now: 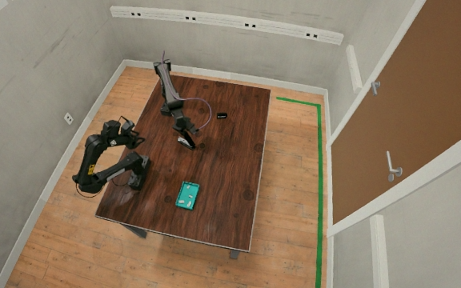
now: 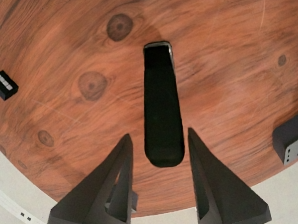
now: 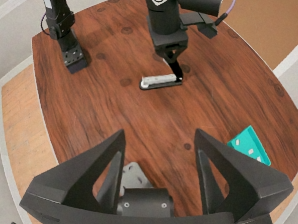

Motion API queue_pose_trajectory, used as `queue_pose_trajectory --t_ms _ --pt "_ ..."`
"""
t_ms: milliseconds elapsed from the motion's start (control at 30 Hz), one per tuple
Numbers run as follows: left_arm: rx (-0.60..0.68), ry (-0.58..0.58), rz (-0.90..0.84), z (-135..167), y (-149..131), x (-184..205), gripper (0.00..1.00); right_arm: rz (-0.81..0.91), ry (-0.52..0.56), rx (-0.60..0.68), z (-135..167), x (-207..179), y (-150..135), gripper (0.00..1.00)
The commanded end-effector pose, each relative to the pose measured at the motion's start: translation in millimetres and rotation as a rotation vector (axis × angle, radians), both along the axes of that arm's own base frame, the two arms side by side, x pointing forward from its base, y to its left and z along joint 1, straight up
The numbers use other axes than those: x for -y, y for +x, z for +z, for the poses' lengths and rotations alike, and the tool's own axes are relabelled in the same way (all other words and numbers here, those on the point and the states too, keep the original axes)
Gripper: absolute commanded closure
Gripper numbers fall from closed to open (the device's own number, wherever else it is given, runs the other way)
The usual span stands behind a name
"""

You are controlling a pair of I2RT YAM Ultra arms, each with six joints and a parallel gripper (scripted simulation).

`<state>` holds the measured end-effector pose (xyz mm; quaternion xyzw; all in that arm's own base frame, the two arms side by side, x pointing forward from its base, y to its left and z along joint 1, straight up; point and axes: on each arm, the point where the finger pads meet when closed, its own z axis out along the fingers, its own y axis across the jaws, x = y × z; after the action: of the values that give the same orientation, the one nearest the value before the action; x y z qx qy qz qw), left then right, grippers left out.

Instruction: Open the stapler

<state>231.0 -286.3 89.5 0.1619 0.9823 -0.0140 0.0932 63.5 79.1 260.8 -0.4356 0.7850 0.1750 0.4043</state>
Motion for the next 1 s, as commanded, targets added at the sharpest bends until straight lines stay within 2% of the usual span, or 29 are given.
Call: queue_pose_trajectory --t_ms 0,300,400,467,567,667,833,867,967 --pt "0.029 -0.041 0.003 23 5 5 0.54 -0.004 0.042 0.021 14 2 -1 0.43" --pt "0.026 -0.033 0.005 38 -1 8 0.54 -0.004 0.042 0.021 14 2 -1 0.43" --pt "0.035 -0.039 0.006 62 -5 7 0.54 -0.004 0.042 0.021 14 2 -1 0.43" --pt "0.035 -0.039 0.006 62 -5 7 0.54 -0.004 0.042 0.021 14 2 -1 0.43" --pt "0.034 -0.039 0.005 83 -10 5 0.54 -0.004 0.042 0.021 14 2 -1 0.43" --pt "-0.004 -0.006 0.006 69 -10 3 0.54 -0.004 0.042 0.021 14 2 -1 0.43" --pt "-0.015 0.001 0.012 64 -9 1 0.54 -0.004 0.042 0.021 14 2 -1 0.43" --pt "-0.001 -0.002 0.01 65 -6 2 0.5 -0.004 0.042 0.021 14 2 -1 0.43" --pt "0.078 -0.068 -0.033 75 4 20 0.5 -0.004 0.042 0.021 14 2 -1 0.43"
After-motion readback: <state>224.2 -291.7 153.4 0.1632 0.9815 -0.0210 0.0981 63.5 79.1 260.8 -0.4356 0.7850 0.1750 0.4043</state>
